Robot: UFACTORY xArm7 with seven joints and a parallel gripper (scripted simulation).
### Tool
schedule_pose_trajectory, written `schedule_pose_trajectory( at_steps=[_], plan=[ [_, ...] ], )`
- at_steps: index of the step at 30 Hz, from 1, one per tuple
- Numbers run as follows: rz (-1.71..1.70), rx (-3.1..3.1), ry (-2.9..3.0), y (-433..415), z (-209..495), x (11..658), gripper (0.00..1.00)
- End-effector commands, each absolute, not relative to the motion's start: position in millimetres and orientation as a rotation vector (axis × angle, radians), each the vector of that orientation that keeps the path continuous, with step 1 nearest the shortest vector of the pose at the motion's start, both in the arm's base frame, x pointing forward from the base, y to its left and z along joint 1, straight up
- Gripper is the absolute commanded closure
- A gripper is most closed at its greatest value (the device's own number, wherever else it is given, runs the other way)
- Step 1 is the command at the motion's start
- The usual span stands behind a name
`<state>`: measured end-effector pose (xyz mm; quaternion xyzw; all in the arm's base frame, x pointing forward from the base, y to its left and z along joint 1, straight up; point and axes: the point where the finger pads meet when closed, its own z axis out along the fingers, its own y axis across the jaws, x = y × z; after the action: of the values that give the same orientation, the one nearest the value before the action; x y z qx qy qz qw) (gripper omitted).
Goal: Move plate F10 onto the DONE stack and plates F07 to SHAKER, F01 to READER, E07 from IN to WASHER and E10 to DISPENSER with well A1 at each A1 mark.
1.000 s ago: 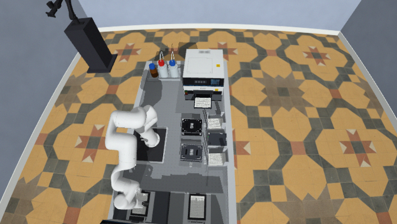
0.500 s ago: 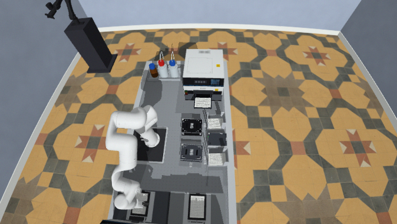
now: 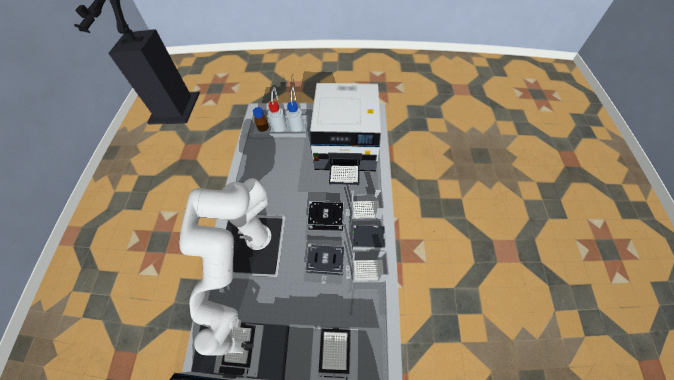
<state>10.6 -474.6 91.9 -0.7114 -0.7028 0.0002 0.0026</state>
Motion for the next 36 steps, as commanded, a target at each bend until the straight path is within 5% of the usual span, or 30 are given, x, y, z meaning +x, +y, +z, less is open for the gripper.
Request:
schedule_pose_trajectory(
  at_steps=[1,3,4,36],
  plan=[
    [0.004,-2.233,-2.206,-475.9,93.2,10.6,0.00],
    [0.004,-2.233,-2.206,-475.9,93.2,10.6,0.00],
    [0.004,-2.233,-2.206,-475.9,93.2,10.6,1.00],
    [0.004,-2.234,-2.206,-476.0,93.4,10.6,1.00]
  ],
)
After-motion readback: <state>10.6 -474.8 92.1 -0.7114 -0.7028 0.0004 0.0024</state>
